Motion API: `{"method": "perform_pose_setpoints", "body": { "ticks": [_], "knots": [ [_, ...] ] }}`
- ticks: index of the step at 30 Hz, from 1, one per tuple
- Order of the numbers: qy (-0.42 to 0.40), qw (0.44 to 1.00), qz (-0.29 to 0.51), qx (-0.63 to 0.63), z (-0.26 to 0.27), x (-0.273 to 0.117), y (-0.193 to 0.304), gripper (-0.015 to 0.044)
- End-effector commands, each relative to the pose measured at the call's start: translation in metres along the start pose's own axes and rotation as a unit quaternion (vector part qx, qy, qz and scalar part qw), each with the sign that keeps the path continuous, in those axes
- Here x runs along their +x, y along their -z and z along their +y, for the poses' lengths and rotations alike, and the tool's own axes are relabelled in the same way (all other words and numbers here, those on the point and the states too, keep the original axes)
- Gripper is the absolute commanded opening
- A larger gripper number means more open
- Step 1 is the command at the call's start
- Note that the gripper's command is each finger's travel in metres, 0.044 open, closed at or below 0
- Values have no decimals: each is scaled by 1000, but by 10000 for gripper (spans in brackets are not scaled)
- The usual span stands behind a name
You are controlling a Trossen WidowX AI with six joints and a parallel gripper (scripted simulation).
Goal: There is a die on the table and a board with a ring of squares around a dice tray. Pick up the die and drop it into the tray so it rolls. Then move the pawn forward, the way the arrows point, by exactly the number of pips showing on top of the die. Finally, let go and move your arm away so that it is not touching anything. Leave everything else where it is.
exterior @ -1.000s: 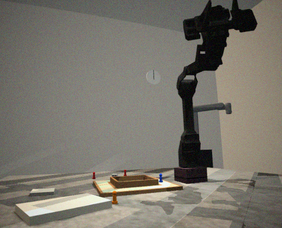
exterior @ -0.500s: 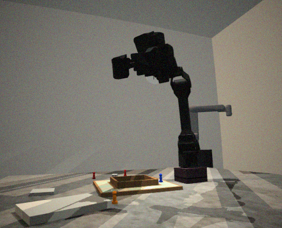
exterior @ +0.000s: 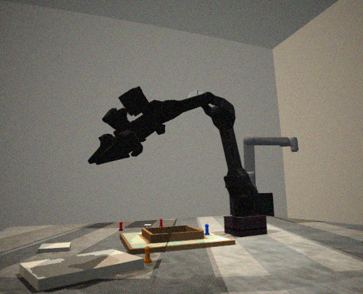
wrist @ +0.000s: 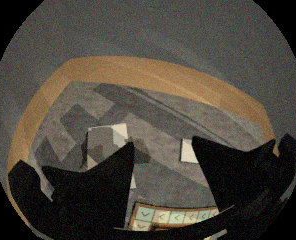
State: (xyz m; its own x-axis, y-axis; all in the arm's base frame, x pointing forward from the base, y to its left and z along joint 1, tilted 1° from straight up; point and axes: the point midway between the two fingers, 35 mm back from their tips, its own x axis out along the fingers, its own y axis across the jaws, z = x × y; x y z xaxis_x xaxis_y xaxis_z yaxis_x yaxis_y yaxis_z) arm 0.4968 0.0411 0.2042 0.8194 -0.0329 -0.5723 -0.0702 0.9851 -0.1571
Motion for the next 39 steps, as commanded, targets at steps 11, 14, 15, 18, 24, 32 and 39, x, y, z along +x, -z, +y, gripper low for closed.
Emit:
{"method": "perform_pose_setpoints", "body": {
  "ticks": [11, 14, 15, 18, 24, 32, 39],
  "knots": [
    [100, 955, 246, 129, -184, -6, 158, 275],
    [111, 933, 296, 170, -214, -23, 196, 275],
    [113, 925, 311, 185, -223, -29, 209, 275],
    [118, 897, 349, 243, -242, -49, 246, 275],
    [118, 849, 410, 312, -266, -89, 300, 275],
    [114, 828, 435, 336, -282, -109, 324, 275],
    [114, 828, 435, 336, -280, -100, 336, 275]
  ]
}}
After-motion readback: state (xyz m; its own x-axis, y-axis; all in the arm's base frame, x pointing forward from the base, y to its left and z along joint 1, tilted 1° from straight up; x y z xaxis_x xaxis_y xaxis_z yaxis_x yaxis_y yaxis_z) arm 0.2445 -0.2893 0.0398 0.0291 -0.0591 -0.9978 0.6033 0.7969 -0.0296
